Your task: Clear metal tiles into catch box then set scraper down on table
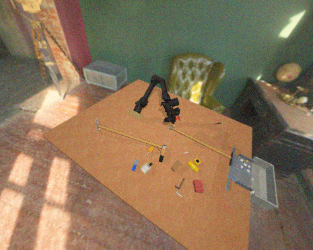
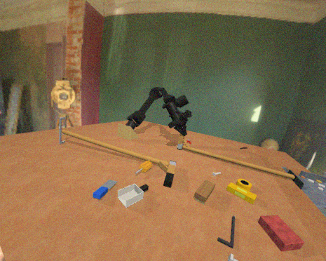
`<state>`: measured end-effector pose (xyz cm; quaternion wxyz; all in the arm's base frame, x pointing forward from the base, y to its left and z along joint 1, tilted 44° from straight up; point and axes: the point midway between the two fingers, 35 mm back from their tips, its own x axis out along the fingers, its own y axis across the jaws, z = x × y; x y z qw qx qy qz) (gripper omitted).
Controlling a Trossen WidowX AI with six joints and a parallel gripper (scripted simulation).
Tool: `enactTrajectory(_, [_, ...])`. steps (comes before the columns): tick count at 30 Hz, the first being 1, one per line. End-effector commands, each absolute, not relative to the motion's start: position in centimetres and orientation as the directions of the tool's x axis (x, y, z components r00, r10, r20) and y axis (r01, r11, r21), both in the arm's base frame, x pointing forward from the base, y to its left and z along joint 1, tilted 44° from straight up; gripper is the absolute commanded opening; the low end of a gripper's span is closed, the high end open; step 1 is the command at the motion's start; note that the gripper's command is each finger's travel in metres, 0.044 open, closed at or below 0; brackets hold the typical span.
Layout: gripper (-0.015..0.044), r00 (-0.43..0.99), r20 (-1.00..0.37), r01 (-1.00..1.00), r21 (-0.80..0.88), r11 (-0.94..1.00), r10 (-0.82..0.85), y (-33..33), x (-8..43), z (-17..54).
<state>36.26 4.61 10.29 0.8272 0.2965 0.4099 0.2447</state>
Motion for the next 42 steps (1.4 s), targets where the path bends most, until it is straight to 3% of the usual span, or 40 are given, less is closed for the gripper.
enactTrajectory(1, [0.0000, 0.552, -0.531, -0.160, 0.689, 0.707, 0.643, 4.4, 37.2, 10.3])
enactTrajectory(42, [0.0000, 0.555, -0.526, -0.165, 0.689, 0.706, 0.644, 5.2, 43.2, 10.6])
